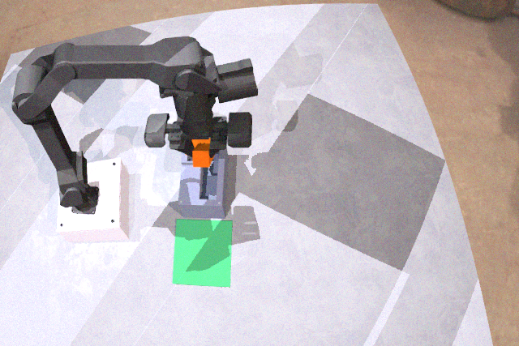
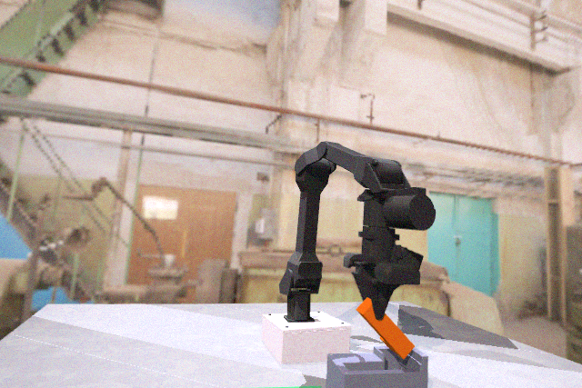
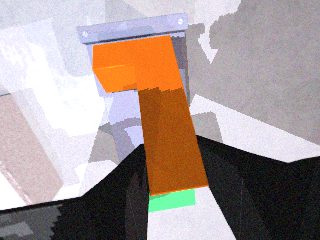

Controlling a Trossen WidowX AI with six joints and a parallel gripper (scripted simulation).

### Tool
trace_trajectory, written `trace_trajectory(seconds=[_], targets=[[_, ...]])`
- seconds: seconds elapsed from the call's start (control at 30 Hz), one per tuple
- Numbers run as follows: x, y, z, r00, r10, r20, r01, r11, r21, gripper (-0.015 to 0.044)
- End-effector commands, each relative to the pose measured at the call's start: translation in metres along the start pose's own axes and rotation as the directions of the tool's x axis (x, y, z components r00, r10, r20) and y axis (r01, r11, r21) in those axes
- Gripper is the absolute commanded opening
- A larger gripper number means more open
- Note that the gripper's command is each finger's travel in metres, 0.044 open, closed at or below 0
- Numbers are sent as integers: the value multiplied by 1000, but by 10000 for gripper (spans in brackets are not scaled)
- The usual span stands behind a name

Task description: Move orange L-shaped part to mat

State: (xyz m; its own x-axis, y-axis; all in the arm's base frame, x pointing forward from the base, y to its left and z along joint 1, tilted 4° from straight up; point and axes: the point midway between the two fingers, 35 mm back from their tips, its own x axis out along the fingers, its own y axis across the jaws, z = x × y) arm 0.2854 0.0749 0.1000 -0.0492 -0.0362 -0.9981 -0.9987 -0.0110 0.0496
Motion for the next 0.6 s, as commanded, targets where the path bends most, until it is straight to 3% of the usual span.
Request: trace_trajectory(seconds=[0.0, 0.57], targets=[[-9, -1, 1, 1000, -11, 7, 11, 1000, 2, 0], [-8, 0, -27, 1000, -11, 4, 11, 1000, 2, 0]])
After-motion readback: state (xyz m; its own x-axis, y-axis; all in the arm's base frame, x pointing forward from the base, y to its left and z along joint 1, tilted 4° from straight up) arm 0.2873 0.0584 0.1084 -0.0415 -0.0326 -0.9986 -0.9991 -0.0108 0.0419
